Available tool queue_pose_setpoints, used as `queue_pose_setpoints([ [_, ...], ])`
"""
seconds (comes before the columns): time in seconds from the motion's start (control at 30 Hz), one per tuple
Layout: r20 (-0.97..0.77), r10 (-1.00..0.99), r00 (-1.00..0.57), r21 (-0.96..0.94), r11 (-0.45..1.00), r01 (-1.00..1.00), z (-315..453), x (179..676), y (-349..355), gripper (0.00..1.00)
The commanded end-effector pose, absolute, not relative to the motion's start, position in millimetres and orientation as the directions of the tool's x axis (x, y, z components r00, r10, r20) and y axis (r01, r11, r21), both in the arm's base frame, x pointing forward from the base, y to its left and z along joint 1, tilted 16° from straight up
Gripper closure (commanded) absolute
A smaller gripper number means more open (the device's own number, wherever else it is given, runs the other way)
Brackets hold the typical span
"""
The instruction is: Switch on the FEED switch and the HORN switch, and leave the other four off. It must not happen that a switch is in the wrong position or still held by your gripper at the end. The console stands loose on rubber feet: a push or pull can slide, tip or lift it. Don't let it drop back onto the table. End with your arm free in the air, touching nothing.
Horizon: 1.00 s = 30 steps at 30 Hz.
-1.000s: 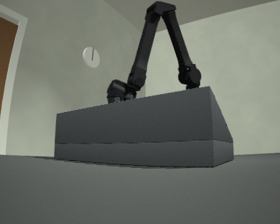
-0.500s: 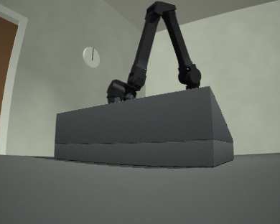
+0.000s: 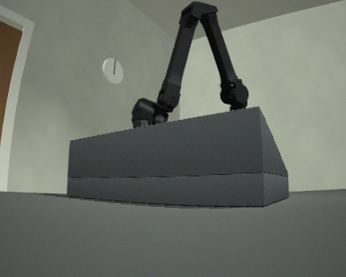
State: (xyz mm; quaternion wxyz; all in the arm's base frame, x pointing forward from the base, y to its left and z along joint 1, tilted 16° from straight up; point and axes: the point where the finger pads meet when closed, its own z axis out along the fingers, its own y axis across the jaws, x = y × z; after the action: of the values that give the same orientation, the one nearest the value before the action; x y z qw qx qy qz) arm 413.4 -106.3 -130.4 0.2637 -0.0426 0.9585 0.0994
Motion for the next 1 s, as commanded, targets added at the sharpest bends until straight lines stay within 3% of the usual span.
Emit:
queue_pose_setpoints([
  [0.0, -0.529, -0.032, -0.848, 0.160, 0.977, -0.137, -128.4, 425.0, -107.6, 1.00],
  [0.97, -0.523, -0.030, -0.852, 0.164, 0.977, -0.135, -129.9, 420.6, -106.5, 1.00],
])
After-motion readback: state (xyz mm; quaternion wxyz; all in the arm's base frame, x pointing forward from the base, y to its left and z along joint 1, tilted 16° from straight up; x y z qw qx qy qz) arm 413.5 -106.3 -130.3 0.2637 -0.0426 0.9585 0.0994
